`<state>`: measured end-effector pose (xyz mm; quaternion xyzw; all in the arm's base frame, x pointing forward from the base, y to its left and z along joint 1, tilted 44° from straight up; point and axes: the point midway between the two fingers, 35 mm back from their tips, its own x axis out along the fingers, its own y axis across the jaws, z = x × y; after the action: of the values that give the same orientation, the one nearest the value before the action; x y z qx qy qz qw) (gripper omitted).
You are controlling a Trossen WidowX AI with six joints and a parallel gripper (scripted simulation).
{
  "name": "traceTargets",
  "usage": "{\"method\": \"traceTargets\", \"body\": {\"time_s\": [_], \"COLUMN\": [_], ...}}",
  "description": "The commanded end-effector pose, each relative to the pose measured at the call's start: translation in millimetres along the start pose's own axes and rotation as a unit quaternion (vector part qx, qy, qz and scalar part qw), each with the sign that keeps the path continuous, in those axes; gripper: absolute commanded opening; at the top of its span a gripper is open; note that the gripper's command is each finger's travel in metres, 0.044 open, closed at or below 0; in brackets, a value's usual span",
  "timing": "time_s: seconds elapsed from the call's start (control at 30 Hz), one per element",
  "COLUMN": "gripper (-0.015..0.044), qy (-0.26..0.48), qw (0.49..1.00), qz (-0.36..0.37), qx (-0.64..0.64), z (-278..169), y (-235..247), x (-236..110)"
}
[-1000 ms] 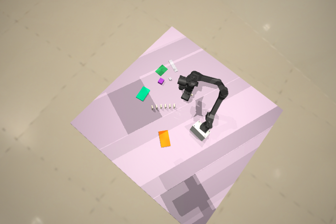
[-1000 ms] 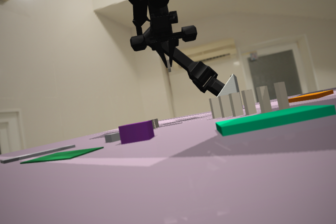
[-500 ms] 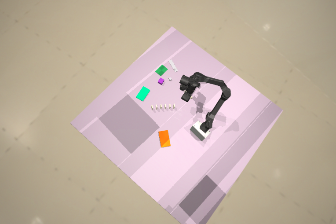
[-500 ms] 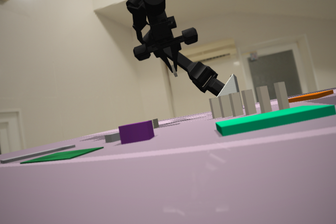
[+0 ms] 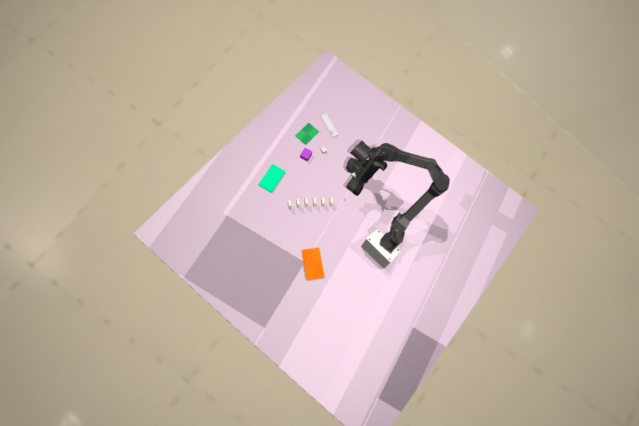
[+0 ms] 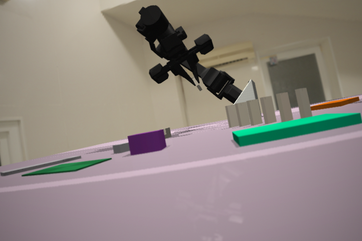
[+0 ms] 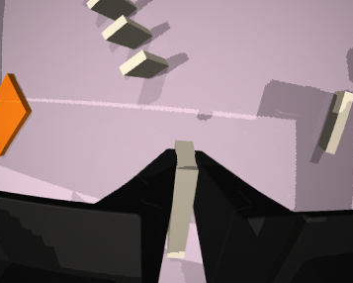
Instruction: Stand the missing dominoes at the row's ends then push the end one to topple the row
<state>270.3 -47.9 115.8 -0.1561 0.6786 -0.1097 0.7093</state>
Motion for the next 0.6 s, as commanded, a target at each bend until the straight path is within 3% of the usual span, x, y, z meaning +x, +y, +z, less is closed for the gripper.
{"method": "traceTargets", "body": {"time_s": [0.0,0.57], "gripper": [0.0021,0.0021], "qy": [-0.037,-0.196], "qw": [0.999,0.975], "qz": [0.032,0.1], "qx": [0.004,0.003], "z": [-0.6,3.5], "y": [0.5,-3.0], "x": [5.9,15.9]}}
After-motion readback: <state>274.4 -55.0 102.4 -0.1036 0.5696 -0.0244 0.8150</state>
